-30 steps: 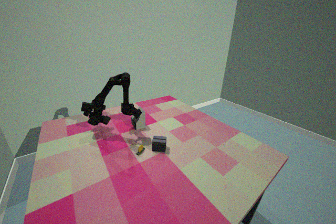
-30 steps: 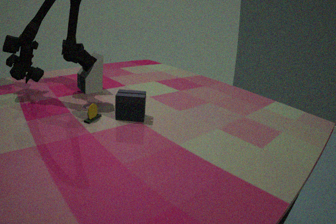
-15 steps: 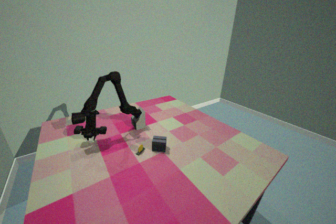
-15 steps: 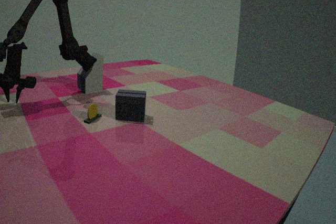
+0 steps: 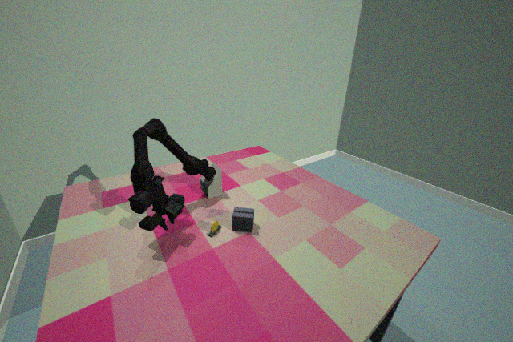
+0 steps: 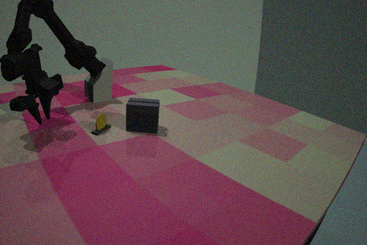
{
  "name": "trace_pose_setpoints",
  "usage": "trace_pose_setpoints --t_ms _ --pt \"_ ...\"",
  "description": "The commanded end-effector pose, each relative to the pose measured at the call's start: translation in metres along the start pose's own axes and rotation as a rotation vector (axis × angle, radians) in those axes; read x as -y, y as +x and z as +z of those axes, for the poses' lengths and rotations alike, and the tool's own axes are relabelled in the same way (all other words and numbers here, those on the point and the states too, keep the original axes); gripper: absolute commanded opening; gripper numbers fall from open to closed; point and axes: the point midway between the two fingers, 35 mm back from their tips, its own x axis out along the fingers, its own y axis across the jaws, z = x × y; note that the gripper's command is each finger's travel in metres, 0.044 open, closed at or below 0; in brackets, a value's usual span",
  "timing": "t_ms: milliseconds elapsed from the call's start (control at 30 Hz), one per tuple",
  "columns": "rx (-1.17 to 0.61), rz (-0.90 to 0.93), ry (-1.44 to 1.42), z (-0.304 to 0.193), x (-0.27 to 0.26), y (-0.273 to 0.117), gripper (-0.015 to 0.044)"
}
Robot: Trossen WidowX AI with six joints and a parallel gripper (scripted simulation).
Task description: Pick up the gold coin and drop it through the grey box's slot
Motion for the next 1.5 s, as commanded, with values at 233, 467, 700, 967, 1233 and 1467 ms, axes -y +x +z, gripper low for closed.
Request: trace_pose_setpoints --t_ms 233,467,700,967,1233,1467 --pt "-0.059 0.07 -0.956 0.129 -0.042 -0.032 0.0161" --pt "-0.163 0.021 -1.471 0.182 -0.082 -0.064 0.0161" --pt "-0.178 0.015 -1.519 0.186 -0.087 -0.067 0.0161" --pt "-0.18 0.015 -1.519 0.181 -0.083 -0.033 0.0161" --pt "-0.18 0.014 -1.519 0.179 -0.081 -0.018 0.0161" --pt "-0.18 0.014 -1.519 0.179 -0.081 -0.012 0.0161"
